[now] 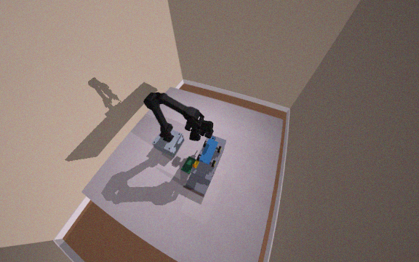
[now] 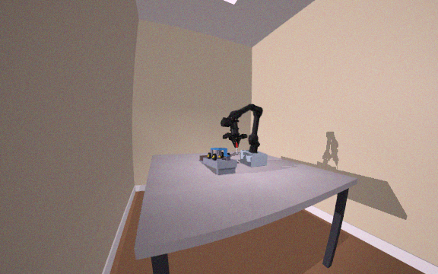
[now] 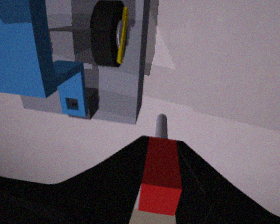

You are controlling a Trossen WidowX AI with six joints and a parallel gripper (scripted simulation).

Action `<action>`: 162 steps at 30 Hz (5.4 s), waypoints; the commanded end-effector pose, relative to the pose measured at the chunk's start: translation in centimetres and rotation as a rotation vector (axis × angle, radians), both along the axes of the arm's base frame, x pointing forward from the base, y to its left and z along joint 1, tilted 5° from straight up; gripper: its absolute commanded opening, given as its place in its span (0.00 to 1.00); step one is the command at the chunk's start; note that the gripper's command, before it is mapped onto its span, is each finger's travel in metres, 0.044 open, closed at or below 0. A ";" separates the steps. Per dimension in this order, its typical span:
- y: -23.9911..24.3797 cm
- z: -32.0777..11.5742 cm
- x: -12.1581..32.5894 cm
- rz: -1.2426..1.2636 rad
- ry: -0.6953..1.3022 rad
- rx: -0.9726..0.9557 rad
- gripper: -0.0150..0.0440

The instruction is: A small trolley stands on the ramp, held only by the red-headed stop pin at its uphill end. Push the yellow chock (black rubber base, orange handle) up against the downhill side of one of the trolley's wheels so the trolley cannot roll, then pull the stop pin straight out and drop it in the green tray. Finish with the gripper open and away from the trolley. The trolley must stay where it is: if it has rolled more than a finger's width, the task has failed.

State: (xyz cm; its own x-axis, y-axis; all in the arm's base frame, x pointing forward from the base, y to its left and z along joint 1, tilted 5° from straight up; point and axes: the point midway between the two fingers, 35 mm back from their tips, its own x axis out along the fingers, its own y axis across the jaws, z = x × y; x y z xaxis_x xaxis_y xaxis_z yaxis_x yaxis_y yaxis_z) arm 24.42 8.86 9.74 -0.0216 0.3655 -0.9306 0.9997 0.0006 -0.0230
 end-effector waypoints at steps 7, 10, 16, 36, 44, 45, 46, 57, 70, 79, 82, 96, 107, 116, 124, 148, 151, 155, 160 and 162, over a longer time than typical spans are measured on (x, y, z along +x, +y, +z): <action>-4.0 -1.0 0.0 0.004 0.003 0.002 0.25; -5.2 -1.3 0.1 0.004 0.003 0.001 0.25; -7.6 -1.9 0.1 0.004 0.003 -0.001 0.25; -15.4 -4.0 -0.1 0.003 0.004 -0.009 0.25; -18.9 -4.8 -0.3 0.003 0.005 -0.012 0.25; -19.3 -4.9 -0.3 0.003 0.005 -0.012 0.25; -19.8 -4.9 -0.4 0.003 0.005 -0.013 0.25; -20.4 -5.1 -0.5 -0.122 0.043 -0.042 0.25; -20.1 -5.0 -0.6 -0.505 0.148 -0.120 0.25; -20.0 -5.0 -0.6 -0.769 0.216 -0.170 0.25; -19.9 -5.0 -0.6 -0.858 0.238 -0.186 0.25; -19.6 -5.0 -0.5 -1.279 0.316 -0.251 0.25; -19.5 -4.9 -0.4 -1.540 0.343 -0.277 0.25; -19.4 -6.2 -1.4 -1.567 0.350 -0.282 0.25; -19.3 -7.0 -1.9 -1.578 0.366 -0.273 0.25; -16.1 -13.1 -2.1 -1.545 0.486 -0.147 0.30; -16.2 -13.1 -2.1 -1.545 0.485 -0.147 0.43; -16.6 -13.2 -2.2 -1.545 0.485 -0.147 0.58; -16.9 -13.4 -2.2 -1.545 0.485 -0.148 0.58; -17.0 -13.4 -2.3 -1.545 0.485 -0.148 0.58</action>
